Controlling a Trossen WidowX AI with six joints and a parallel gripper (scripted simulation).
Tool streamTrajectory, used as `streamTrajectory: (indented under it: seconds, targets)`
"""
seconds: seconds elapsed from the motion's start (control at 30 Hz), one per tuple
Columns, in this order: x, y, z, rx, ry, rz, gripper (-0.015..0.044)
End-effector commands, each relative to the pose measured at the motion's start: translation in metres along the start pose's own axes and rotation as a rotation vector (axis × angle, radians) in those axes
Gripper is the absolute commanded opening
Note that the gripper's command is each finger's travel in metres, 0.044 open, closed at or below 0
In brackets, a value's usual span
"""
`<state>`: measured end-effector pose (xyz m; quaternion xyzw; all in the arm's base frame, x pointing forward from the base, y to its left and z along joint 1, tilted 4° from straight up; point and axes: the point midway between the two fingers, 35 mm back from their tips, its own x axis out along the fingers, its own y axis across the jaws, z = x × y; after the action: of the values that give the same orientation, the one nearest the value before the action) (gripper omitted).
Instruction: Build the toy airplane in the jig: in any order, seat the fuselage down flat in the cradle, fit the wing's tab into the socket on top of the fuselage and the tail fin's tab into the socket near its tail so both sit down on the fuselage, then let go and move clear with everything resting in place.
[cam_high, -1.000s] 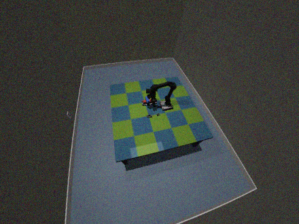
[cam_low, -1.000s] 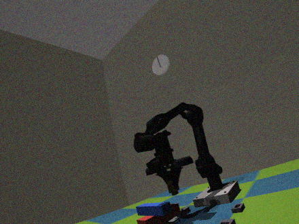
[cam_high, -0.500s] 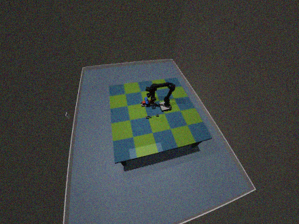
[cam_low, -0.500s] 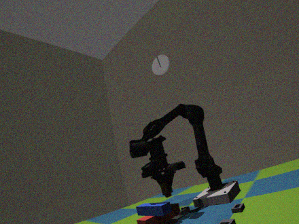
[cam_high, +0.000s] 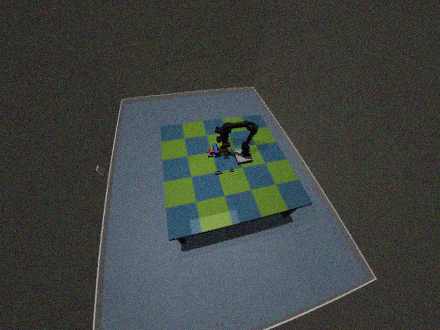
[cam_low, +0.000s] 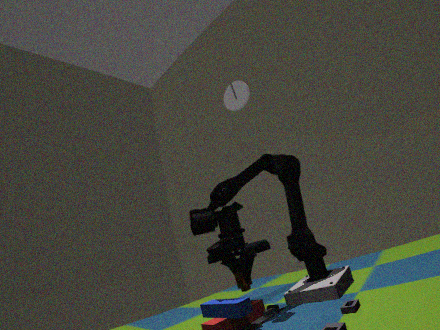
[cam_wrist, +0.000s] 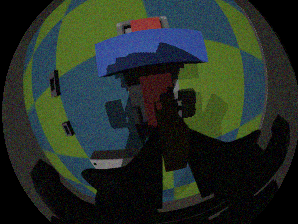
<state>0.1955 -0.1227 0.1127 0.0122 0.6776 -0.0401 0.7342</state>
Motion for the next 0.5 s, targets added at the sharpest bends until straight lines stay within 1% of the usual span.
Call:
streamTrajectory:
  seconds: [0.0,0.47]
  targets:
    - [0.0003,0.0,0.0003,-0.004,-0.002,0.003,0.0065]
    - [0.0044,-0.0001,0.0006,-0.004,-0.002,0.003,0.0065]
